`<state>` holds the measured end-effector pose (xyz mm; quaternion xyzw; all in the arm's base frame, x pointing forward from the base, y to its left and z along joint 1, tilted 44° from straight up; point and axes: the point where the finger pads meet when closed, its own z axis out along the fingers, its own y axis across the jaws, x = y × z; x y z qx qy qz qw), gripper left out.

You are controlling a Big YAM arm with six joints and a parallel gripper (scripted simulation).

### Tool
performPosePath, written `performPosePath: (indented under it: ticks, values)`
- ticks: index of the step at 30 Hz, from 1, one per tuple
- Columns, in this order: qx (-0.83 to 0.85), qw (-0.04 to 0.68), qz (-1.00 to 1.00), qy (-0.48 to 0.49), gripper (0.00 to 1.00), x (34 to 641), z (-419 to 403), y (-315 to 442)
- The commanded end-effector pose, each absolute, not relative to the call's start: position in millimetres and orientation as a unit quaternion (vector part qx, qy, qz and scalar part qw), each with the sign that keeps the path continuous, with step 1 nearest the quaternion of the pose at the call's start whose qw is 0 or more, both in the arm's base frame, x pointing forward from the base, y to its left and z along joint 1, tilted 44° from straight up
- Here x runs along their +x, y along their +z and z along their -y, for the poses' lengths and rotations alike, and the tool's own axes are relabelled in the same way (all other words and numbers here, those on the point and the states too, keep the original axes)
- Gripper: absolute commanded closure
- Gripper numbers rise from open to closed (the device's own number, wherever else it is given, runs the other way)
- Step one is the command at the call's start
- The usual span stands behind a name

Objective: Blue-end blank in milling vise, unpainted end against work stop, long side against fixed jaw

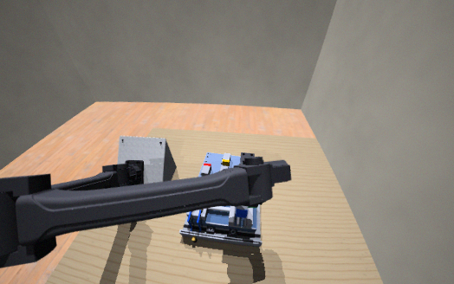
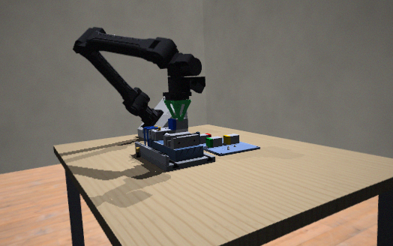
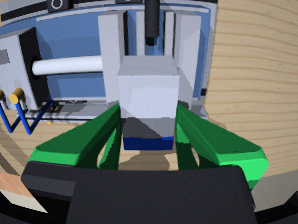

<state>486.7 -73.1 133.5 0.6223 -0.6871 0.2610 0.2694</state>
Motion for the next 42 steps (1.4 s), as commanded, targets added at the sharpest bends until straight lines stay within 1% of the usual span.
performPosePath:
  ticks: [1,42]
  values:
    - [0.632,0.254,0.68,0.273,1.0,498.0,58.3,149.4]
    - [0.627,0.253,0.685,0.273,1.0,505.5,51.5,148.3]
